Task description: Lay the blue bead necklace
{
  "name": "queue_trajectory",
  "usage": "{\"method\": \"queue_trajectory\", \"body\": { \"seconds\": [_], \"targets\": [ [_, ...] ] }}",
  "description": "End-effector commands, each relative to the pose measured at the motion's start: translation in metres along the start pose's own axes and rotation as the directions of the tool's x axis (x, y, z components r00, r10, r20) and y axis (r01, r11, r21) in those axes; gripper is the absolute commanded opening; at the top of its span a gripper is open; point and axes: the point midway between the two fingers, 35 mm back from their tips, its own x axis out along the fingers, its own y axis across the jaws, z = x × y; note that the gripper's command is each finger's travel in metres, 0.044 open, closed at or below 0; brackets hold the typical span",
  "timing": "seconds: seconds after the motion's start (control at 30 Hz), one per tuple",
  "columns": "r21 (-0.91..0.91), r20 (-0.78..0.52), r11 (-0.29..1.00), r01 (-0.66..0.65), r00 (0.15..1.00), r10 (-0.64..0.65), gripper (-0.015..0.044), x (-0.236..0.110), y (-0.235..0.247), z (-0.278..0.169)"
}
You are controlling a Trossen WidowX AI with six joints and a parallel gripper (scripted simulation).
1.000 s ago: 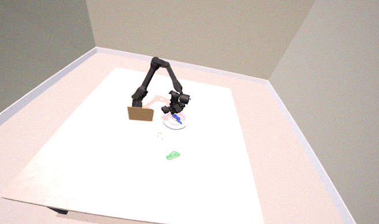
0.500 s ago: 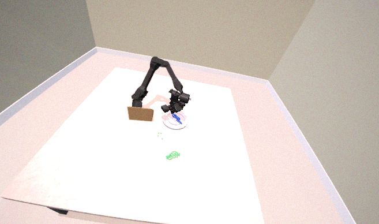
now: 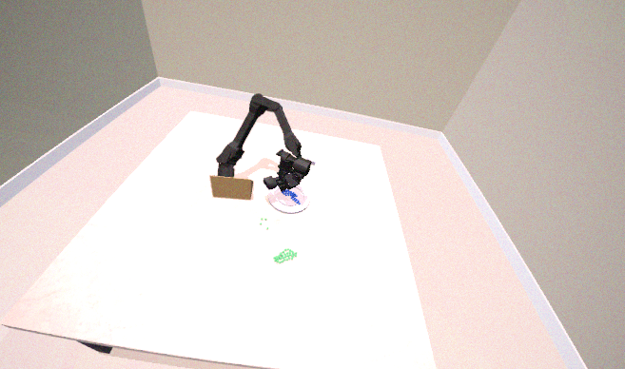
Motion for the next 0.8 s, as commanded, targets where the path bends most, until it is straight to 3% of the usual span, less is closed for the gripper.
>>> {"method": "queue_trajectory", "body": {
  "seconds": [0.0,0.37,0.77],
  "targets": [
    [0.000,0.004,1.000,0.001,1.000,-0.001,0.0000,-0.001,-0.010,0.008],
    [-0.001,0.001,1.000,0.000,1.000,0.000,0.0000,0.000,-0.041,0.026],
    [-0.001,0.000,1.000,0.000,1.000,0.000,0.0000,0.011,-0.042,0.027]
  ]
}}
